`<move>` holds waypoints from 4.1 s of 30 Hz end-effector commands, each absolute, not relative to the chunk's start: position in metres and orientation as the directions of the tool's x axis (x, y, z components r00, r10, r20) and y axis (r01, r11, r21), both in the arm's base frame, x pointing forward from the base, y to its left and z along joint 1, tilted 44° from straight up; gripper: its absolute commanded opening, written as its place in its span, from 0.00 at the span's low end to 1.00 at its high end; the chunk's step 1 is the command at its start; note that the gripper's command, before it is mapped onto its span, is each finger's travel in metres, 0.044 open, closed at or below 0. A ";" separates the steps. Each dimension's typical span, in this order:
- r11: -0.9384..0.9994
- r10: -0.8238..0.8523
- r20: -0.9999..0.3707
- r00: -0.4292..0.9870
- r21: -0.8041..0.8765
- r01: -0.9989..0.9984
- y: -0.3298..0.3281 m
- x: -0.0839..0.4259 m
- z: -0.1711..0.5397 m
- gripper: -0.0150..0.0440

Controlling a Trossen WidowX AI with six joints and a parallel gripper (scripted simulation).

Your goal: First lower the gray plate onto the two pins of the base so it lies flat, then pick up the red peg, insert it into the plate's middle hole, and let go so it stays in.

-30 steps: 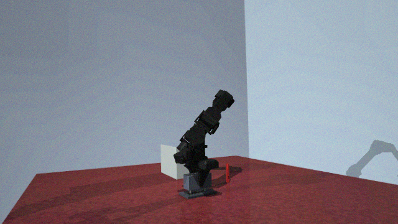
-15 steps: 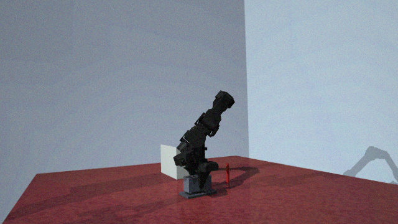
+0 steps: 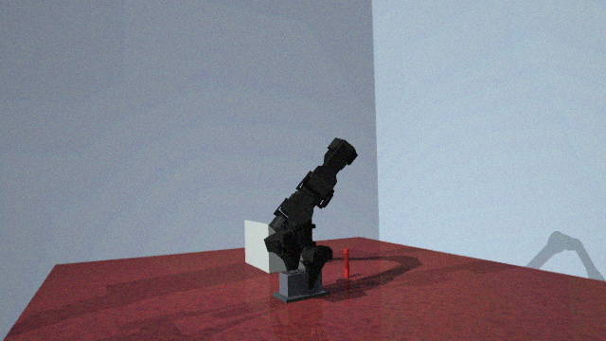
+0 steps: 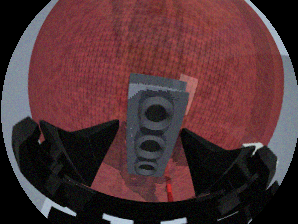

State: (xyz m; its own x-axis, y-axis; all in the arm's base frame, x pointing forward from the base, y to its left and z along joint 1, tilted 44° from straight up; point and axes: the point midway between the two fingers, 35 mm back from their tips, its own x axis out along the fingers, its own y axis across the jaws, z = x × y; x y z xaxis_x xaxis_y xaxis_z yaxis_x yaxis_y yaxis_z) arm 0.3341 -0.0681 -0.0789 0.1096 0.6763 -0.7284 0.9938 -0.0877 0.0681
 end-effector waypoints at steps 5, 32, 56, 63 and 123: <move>-0.086 0.674 -0.730 0.111 0.071 0.994 -0.077 0.335 -0.071 1.00; 0.107 0.674 -0.731 0.106 0.239 0.965 -0.042 0.289 0.106 1.00; 0.209 0.685 -0.721 0.104 0.332 0.920 0.036 0.253 0.106 1.00; 0.209 0.685 -0.721 0.104 0.331 0.920 0.040 0.254 0.102 1.00; 0.209 0.687 -0.719 0.105 0.333 0.920 0.074 0.258 0.066 0.25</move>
State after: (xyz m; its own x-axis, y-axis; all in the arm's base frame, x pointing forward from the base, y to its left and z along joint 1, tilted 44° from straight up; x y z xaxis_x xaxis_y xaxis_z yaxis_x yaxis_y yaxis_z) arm 0.2587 0.0733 0.0664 0.1053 0.6848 -0.7211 0.9178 0.2122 0.3355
